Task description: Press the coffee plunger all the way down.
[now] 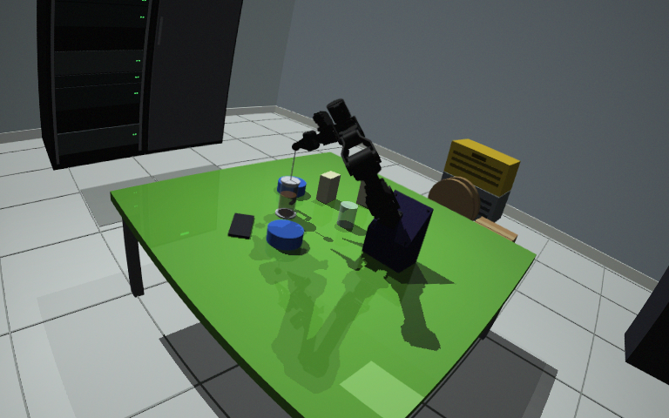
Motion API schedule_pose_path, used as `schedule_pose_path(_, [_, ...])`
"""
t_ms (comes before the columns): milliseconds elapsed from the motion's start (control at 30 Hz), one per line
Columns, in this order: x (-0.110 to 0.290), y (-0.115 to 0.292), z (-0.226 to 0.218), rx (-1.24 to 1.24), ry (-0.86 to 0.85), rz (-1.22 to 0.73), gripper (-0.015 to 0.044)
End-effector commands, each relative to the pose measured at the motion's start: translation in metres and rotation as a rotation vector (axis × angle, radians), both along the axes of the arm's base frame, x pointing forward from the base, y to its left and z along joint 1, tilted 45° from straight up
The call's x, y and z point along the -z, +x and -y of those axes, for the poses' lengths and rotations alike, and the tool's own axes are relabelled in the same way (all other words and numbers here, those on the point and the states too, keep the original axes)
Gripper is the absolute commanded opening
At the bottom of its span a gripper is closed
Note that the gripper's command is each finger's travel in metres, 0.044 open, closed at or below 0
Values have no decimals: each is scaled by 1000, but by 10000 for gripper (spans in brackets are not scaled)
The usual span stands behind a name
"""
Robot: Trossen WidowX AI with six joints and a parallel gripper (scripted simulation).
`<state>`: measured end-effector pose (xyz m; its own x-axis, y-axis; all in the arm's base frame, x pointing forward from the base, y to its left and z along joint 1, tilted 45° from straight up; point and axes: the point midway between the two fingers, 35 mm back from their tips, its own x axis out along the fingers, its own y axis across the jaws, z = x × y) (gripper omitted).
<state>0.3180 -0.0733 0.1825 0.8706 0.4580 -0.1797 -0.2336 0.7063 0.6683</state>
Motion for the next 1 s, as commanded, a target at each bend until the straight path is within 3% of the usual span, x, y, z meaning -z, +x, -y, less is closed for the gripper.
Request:
schedule_pose_path(0, [3,5,-3,1,2,-4,440])
schedule_pose_path(533, [7,26,-15,3,5,0,440])
schedule_pose_path(933, [7,26,-15,3,5,0,125])
schedule_pose_path(967, [7,26,-15,3,5,0,119])
